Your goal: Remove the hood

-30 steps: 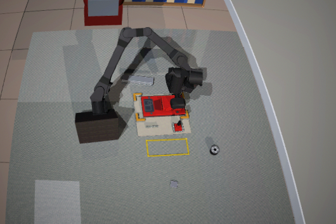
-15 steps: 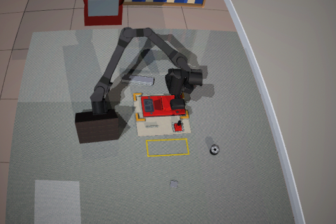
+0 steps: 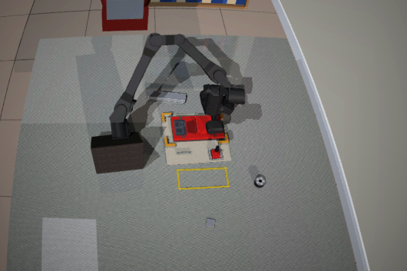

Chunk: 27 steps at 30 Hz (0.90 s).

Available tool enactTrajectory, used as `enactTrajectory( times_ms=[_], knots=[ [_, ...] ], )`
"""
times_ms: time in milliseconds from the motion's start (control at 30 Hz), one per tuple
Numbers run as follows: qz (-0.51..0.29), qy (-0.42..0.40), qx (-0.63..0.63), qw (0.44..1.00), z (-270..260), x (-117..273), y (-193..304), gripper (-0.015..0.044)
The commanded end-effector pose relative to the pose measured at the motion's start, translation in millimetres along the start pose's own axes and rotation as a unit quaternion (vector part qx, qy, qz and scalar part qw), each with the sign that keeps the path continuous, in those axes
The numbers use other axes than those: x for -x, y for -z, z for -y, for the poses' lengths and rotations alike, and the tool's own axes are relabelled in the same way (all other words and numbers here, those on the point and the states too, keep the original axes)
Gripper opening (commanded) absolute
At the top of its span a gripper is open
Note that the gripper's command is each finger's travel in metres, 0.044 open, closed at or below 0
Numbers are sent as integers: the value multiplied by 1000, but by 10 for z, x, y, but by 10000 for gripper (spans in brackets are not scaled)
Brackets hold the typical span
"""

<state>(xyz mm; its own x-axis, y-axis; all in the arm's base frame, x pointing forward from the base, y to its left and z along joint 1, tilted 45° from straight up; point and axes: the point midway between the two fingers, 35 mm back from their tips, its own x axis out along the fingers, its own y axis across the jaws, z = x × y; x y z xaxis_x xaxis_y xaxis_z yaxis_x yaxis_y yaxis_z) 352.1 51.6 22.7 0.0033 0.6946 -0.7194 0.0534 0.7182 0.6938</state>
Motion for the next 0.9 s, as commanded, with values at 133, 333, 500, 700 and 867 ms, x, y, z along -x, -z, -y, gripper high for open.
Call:
enactTrajectory(
  times_ms=[133, 333, 500, 700, 867],
  knots=[
    [-2, -3, -3, 1000, -6, -61, 9, 440],
    [0, 0, 0, 1000, -1, -49, 1, 414],
    [0, 0, 0, 1000, -1, -49, 1, 322],
    [0, 0, 0, 1000, -1, -49, 1, 282],
    [0, 0, 0, 1000, -1, -38, 1, 170]
  ],
)
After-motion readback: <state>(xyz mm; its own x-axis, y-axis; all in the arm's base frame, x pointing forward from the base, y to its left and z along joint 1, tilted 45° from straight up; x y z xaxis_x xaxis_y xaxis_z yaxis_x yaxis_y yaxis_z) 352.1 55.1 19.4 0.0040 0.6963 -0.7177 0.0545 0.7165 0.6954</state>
